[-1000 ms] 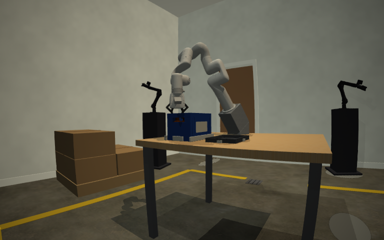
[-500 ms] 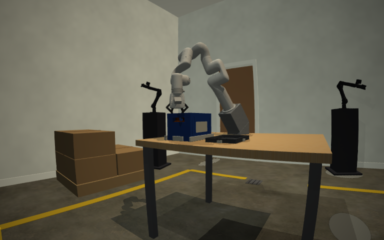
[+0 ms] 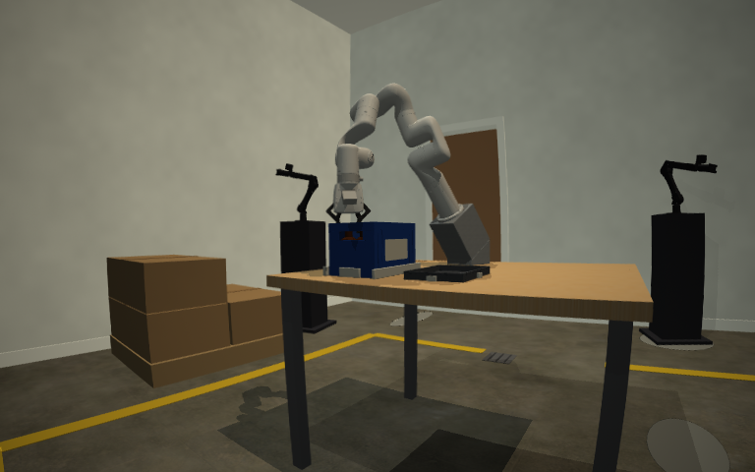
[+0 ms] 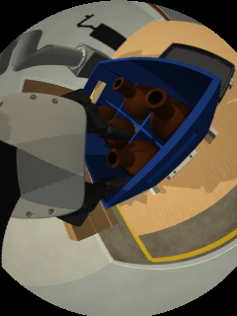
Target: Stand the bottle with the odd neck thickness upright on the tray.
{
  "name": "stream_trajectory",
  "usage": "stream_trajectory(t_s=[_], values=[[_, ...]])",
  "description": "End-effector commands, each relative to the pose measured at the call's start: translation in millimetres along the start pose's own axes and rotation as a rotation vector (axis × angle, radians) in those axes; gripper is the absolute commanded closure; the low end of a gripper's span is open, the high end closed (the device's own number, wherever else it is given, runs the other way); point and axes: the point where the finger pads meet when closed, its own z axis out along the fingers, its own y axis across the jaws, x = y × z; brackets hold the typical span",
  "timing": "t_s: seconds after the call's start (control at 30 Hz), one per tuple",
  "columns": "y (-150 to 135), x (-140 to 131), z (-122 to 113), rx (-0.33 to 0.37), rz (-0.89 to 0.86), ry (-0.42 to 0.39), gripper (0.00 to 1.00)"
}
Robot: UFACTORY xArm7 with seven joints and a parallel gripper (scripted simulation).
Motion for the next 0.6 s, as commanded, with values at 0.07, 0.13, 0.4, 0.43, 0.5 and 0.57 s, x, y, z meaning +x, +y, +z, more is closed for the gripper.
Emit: stream_trajectory(t_s=[0.07, 0.13, 0.4, 0.43, 0.5, 0.57], values=[[1, 1, -2, -0.003, 0.000, 0.002, 0.35], [1, 1, -3, -0.003, 0.000, 0.002, 0.35], [1, 1, -18, -0.003, 0.000, 0.002, 0.35], [1, 1, -21, -0.003, 0.000, 0.002, 0.35], [1, 1, -27, -0.003, 0.000, 0.002, 0.35], [1, 1, -34, -0.003, 0.000, 0.002, 0.35]])
